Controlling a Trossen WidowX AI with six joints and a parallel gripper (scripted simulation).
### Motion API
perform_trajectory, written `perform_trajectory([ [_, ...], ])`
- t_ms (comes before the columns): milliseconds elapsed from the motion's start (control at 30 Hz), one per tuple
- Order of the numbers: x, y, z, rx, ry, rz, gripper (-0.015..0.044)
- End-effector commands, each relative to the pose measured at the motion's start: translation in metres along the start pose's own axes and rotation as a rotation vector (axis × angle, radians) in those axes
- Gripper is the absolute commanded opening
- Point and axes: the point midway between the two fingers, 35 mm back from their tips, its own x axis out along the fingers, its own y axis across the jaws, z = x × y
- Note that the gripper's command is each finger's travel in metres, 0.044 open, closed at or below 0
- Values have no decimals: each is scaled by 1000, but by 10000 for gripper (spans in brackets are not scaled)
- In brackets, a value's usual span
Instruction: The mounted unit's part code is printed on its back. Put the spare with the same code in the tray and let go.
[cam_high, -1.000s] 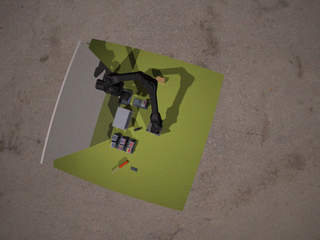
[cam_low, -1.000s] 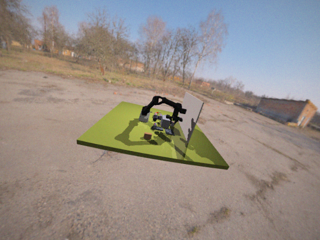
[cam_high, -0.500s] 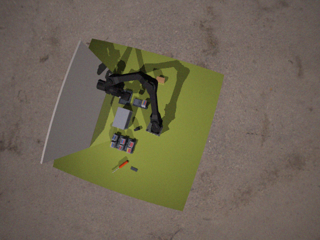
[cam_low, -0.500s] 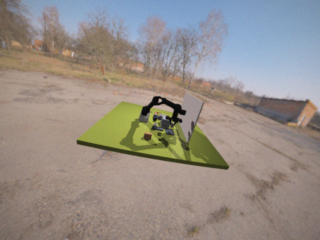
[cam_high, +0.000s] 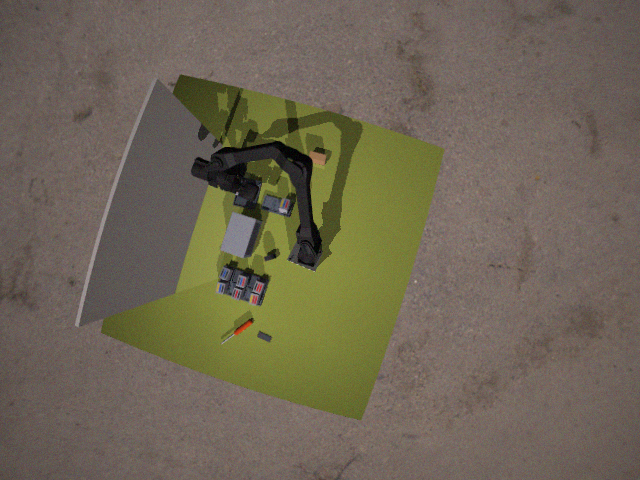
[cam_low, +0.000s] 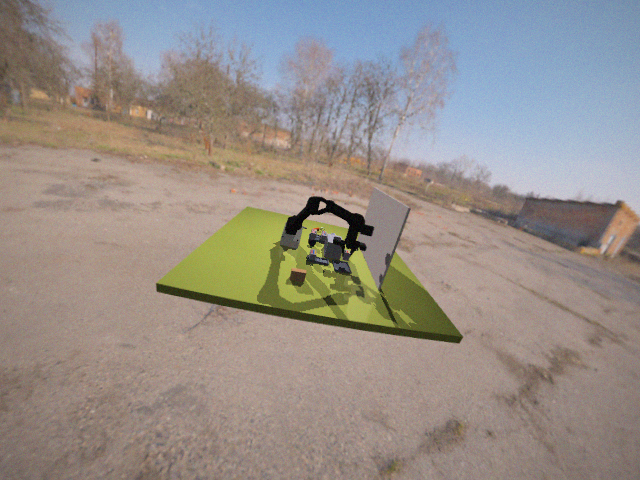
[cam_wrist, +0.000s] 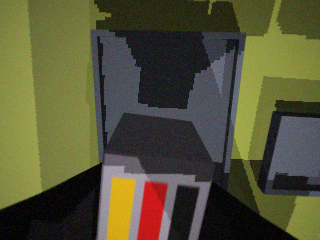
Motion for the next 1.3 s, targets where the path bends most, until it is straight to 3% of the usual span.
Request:
perform_trajectory([
  [0, 3, -1, 0, -4, -4, -2, 0],
  [1267, 35, -7, 2, -1, -11, -9, 0],
])
